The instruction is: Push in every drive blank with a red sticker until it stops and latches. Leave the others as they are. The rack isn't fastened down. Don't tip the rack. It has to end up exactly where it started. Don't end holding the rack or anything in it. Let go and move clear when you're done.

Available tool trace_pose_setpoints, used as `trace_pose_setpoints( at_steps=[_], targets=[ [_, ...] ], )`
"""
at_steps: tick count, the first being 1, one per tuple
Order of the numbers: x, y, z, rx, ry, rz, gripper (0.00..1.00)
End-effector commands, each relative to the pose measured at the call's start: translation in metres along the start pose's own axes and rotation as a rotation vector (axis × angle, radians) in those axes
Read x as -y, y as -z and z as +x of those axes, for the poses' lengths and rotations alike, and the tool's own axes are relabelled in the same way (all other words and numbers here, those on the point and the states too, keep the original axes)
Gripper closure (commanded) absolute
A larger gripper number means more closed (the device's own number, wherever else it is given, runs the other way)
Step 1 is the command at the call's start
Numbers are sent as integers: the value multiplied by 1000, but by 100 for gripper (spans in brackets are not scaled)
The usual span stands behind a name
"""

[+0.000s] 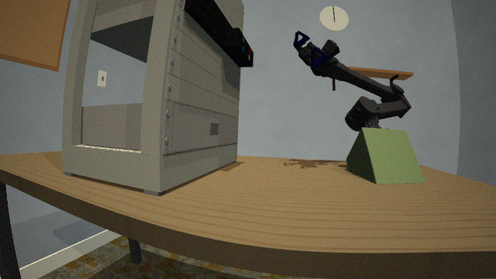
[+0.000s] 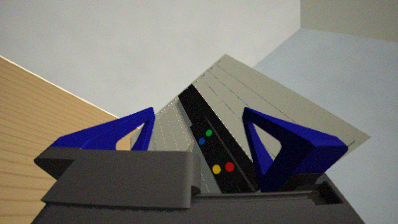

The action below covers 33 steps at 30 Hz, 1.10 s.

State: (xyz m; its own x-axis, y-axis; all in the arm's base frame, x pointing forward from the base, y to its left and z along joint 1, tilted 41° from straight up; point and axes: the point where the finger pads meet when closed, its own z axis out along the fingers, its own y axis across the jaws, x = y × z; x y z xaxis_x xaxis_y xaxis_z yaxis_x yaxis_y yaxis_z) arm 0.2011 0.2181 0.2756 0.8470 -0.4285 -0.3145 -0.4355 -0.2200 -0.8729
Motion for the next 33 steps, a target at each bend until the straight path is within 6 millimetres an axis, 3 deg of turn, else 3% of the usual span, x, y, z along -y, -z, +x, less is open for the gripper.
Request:
trace_pose_setpoints(
  at_steps=[1, 18, 33],
  targets=[
    [7, -13, 5, -16, -89, 25, 0],
    [17, -62, 43, -206, -372, 186, 0],
    [23, -86, 57, -283, -623, 393, 0]
  ],
)
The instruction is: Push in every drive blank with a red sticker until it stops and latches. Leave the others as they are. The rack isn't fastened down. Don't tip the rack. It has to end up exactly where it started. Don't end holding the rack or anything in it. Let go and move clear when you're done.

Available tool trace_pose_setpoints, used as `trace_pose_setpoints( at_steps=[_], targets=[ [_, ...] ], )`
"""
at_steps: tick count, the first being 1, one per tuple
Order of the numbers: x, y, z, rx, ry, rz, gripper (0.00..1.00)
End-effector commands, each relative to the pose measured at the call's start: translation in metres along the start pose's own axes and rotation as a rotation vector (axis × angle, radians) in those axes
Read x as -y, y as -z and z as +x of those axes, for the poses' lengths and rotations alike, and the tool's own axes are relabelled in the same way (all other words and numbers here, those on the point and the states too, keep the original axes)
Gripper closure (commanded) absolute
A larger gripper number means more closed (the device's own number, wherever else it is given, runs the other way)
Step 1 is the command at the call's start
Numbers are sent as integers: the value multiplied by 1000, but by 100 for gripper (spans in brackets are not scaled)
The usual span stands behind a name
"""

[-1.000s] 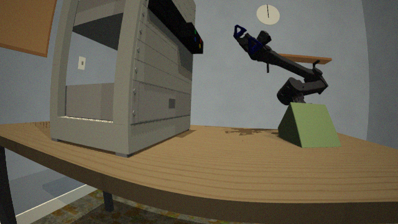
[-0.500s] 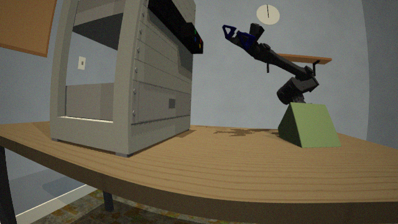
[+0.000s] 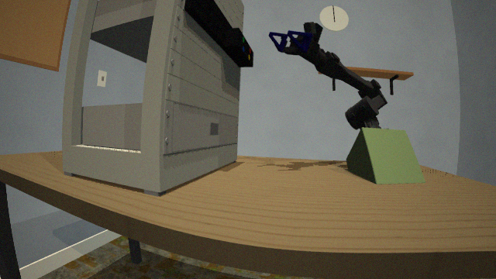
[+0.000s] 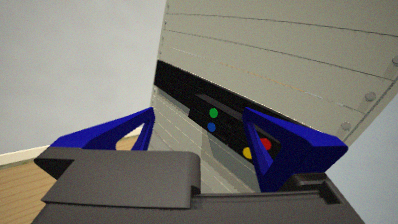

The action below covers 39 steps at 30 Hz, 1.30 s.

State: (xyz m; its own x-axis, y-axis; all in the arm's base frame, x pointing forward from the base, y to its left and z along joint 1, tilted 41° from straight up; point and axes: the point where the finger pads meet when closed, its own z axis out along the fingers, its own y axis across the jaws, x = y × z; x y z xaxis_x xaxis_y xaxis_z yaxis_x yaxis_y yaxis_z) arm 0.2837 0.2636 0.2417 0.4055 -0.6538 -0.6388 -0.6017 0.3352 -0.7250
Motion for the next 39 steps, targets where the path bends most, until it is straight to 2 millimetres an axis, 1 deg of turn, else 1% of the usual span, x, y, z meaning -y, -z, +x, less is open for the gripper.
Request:
trace_pose_setpoints(
  at_steps=[1, 3, 5, 7, 8, 10, 16, 18, 19, 20, 22, 23, 24, 25, 27, 28, 32, 33, 34, 37, 39],
  targets=[
    [1, -7, -9, 26, -120, 39, 0],
    [1, -11, -9, 20, -182, 80, 0],
    [1, -11, -9, 20, -182, 80, 0],
    [0, -14, -9, 17, -245, 121, 0],
    [3, -14, -11, 21, -245, 125, 0],
    [0, -16, -9, 17, -309, 163, 0],
    [-1, -17, -9, 23, -410, 225, 0],
    [-2, -18, -9, 29, -477, 266, 0],
    [0, -18, -11, 33, -478, 268, 0],
    [-3, -17, -8, 33, -512, 286, 0],
    [-3, -17, -8, 33, -512, 286, 0],
    [0, -18, -12, 45, -548, 310, 0],
    [-4, -17, -8, 43, -580, 325, 0],
    [-3, -17, -9, 45, -581, 326, 0],
    [-6, -15, -8, 55, -649, 364, 0],
    [-6, -15, -8, 55, -649, 364, 0],
    [-8, -12, -6, 77, -753, 419, 0],
    [1, -14, -16, 97, -761, 429, 0],
    [-9, -10, -6, 85, -787, 437, 0],
    [-11, -8, -5, 101, -854, 471, 0],
    [-11, -8, -5, 101, -854, 471, 0]
  ],
)
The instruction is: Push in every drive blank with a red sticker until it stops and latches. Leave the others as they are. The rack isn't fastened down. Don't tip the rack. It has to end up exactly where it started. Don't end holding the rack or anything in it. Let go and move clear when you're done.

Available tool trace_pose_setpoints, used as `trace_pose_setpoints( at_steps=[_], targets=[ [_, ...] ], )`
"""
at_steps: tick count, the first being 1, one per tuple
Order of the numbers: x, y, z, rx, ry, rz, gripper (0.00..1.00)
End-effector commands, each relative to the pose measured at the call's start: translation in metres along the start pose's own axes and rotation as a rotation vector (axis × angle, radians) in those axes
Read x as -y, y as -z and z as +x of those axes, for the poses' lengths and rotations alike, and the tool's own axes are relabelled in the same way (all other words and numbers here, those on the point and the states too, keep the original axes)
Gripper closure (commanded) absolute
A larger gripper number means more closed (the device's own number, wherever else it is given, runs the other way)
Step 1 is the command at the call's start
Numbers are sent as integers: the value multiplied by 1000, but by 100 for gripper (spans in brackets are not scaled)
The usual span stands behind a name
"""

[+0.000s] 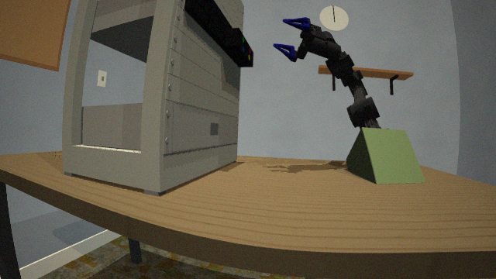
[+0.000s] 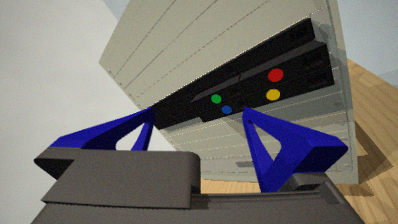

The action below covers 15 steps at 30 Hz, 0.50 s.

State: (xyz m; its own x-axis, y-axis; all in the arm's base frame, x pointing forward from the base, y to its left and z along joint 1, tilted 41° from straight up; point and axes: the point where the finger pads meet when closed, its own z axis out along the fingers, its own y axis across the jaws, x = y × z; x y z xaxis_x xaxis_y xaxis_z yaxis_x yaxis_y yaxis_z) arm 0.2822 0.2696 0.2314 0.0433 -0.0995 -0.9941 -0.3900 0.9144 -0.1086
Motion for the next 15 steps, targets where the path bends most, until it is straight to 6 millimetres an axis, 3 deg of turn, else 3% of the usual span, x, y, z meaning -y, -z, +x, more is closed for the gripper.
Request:
trace_pose_setpoints(
  at_steps=[1, 2, 7, 8, 15],
  targets=[
    [-8, -4, -15, 50, -135, 17, 0],
    [-5, 3, -3, 37, -154, 30, 0],
    [-2, 11, 1, 65, -287, 84, 0],
    [-5, 8, -7, 77, -299, 83, 0],
    [2, 24, 6, 105, -471, 152, 0]
  ],
)
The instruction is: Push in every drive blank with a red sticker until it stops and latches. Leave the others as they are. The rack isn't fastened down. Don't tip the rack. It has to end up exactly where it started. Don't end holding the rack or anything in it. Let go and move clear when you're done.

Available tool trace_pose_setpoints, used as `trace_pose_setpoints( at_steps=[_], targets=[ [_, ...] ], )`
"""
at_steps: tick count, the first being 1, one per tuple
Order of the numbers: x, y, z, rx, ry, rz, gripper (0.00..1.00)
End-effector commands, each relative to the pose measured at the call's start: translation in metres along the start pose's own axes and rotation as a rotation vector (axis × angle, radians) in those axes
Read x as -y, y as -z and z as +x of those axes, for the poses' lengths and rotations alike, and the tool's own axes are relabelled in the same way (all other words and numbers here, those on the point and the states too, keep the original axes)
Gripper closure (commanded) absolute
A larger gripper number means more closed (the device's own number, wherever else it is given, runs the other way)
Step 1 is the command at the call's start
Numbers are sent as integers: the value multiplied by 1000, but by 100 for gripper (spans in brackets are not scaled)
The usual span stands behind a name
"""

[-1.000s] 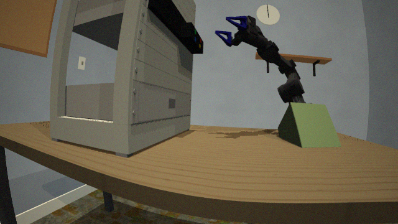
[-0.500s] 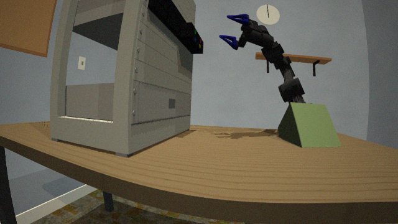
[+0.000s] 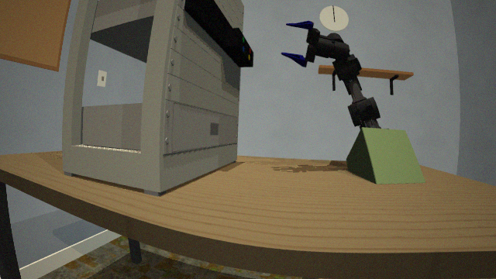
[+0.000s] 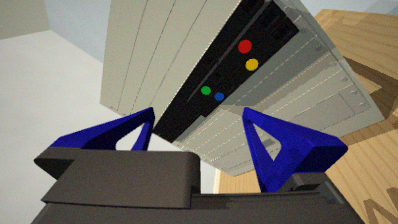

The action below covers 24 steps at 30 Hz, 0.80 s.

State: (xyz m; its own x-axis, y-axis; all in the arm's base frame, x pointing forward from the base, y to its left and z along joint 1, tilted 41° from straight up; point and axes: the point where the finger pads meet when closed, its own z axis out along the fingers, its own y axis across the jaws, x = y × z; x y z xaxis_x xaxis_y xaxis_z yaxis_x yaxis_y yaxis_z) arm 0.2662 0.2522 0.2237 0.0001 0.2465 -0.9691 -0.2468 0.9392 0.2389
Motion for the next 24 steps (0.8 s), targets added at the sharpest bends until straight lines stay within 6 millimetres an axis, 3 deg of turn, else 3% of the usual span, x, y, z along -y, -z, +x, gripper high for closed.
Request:
trace_pose_setpoints(
  at_steps=[1, 2, 3, 4, 5, 7, 19, 20, 24],
  targets=[
    [-7, 3, 0, 23, -128, -6, 0],
    [-7, 3, 0, 23, -128, -6, 0],
    [-25, -7, -20, 57, -175, -13, 0],
    [-21, -10, -21, 61, -174, -2, 0],
    [-23, -5, -19, 62, -202, -3, 0],
    [-3, 10, 2, 39, -210, 24, 0],
    [10, 27, 6, 85, -430, 98, 0],
    [-7, 18, -8, 115, -497, 95, 0],
    [15, 33, 8, 101, -505, 123, 0]
  ],
)
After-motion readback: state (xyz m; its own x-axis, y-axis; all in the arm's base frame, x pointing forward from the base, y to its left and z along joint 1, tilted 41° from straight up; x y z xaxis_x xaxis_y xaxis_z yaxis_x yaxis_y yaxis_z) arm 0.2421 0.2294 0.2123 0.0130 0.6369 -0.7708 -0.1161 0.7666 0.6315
